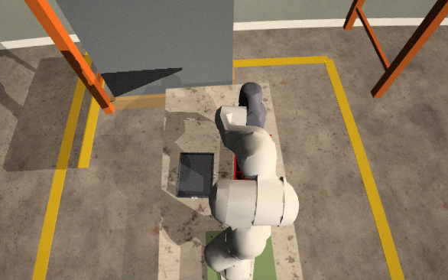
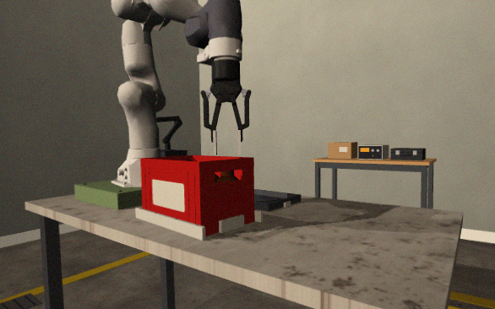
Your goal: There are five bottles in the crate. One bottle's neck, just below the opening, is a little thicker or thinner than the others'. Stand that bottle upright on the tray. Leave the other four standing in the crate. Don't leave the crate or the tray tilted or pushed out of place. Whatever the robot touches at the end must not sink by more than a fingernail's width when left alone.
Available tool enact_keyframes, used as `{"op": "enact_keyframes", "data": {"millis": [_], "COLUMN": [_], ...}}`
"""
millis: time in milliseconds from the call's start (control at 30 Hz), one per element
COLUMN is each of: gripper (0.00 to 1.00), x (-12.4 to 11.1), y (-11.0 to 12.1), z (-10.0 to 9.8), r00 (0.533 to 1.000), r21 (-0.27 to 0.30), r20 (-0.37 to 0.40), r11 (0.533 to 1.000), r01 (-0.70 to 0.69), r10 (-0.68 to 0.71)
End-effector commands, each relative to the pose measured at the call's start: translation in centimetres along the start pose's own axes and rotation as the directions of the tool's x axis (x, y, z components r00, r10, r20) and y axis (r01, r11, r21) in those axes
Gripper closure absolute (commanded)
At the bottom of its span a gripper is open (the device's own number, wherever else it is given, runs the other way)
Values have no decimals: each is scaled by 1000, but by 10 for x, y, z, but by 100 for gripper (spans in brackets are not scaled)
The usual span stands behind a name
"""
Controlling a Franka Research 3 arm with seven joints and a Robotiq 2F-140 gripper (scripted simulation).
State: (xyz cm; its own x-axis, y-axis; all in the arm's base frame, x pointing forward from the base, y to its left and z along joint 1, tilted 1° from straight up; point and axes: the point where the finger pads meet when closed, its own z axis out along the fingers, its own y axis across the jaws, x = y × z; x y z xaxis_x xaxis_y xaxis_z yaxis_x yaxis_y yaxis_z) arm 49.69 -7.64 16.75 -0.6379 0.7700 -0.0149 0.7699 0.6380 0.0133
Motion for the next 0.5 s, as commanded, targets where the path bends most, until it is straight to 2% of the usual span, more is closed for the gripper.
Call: {"op": "enact_keyframes", "data": {"millis": [0,467], "gripper": [56,56], "x": [0,0], "y": [0,0], "z": [3,15], "r00": [1000,1000], "r21": [-1,-1], "r20": [-1,-1], "r11": [1000,1000], "r01": [3,3], "r10": [-3,-3]}}
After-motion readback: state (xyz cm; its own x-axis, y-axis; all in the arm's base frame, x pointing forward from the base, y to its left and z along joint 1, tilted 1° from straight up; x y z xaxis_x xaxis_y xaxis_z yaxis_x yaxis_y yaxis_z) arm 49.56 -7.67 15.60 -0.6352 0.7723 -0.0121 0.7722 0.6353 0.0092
